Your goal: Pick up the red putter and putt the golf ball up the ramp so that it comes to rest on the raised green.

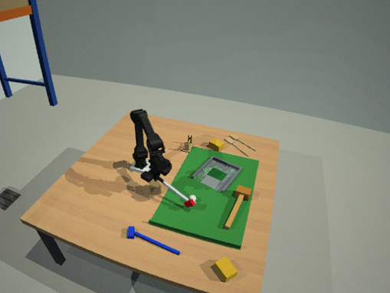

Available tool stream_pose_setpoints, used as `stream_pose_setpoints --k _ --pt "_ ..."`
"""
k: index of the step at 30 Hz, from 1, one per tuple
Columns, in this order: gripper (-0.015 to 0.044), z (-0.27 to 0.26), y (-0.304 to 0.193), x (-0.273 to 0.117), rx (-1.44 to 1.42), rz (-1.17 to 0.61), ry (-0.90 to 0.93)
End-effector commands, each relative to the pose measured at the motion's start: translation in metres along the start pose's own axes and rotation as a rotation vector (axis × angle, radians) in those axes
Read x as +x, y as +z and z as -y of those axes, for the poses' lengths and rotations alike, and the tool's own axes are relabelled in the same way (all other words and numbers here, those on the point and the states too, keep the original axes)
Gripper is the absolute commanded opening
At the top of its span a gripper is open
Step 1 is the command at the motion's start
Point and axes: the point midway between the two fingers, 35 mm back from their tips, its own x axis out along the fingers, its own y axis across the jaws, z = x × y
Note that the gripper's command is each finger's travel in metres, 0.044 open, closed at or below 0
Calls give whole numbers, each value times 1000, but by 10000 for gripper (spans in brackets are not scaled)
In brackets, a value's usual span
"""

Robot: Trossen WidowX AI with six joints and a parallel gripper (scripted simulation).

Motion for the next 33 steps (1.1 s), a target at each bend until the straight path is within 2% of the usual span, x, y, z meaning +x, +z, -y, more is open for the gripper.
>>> stream_pose_setpoints --k 1,19,33 --pt "0 1 1 6 3 5 -5" --pt "0 1 0 14 0 -1 0" --pt "0 31 1 16 3 5 -7"
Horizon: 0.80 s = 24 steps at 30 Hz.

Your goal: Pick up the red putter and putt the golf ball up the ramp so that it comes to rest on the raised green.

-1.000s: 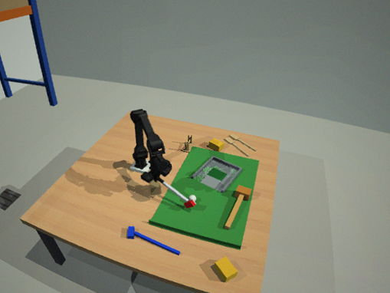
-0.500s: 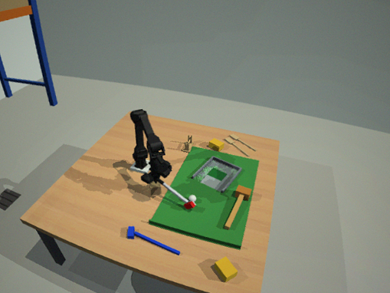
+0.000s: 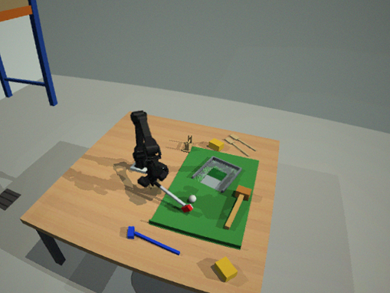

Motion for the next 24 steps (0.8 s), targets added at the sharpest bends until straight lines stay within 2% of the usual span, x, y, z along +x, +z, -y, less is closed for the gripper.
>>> stream_pose_setpoints --k 1,7,18,24 --pt "0 4 1 -1 1 6 -8" --pt "0 -1 1 0 -1 0 -1" --pt "0 -127 4 -1 0 6 4" --pt "0 -135 2 -2 0 7 5"
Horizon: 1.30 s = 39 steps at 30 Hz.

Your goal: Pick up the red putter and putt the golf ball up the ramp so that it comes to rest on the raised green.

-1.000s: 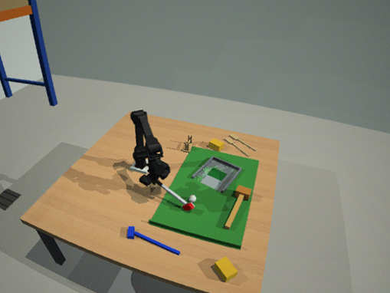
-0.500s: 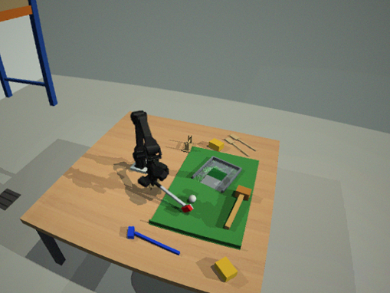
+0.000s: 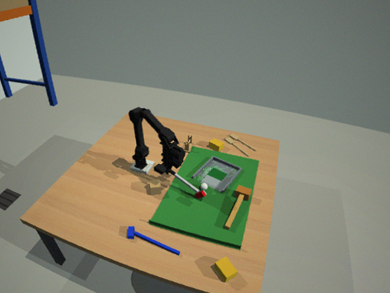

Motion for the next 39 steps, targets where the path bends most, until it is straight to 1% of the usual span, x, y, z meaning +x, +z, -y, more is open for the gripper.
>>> stream_pose_setpoints --k 1,15,17,18,39 --pt "0 -5 -1 -3 10 6 1" --pt "0 -5 -2 -60 10 6 1" --pt "0 -5 -2 -61 10 6 1" --pt "0 -5 -2 -51 10 -5 0" --pt "0 -5 -2 -51 10 -5 0"
